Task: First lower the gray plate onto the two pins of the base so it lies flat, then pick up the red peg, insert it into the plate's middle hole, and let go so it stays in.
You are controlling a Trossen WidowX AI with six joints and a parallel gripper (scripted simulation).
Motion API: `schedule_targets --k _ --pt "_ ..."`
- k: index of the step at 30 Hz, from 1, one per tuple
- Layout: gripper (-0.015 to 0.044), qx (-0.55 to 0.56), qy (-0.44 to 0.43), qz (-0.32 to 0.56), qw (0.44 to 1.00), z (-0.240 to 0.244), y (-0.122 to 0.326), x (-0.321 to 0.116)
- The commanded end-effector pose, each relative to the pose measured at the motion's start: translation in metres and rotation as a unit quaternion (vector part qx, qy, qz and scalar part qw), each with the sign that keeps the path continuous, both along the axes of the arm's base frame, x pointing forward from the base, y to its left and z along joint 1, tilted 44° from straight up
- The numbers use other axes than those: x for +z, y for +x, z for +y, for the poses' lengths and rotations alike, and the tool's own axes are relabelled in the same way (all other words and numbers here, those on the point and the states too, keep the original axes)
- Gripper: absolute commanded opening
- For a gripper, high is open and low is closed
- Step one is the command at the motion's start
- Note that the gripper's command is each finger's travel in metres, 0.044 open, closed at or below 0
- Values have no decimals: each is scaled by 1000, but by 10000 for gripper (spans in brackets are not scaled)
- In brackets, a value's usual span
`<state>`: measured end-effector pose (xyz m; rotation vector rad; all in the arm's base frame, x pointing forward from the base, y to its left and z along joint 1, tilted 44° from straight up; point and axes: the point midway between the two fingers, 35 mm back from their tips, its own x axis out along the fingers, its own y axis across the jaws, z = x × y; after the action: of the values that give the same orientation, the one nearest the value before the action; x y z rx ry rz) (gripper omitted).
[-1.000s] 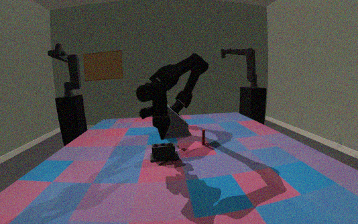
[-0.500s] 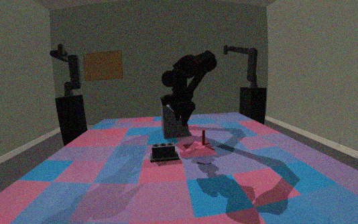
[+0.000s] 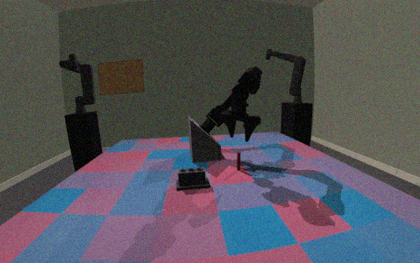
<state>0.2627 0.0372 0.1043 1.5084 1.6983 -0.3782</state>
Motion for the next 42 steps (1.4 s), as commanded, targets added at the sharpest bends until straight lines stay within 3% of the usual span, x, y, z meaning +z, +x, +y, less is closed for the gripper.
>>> schedule_targets --k 1,42 --pt "440 3 3 -4 1000 15 -3 -11" --pt "440 3 5 -4 1000 64 -1 -64"
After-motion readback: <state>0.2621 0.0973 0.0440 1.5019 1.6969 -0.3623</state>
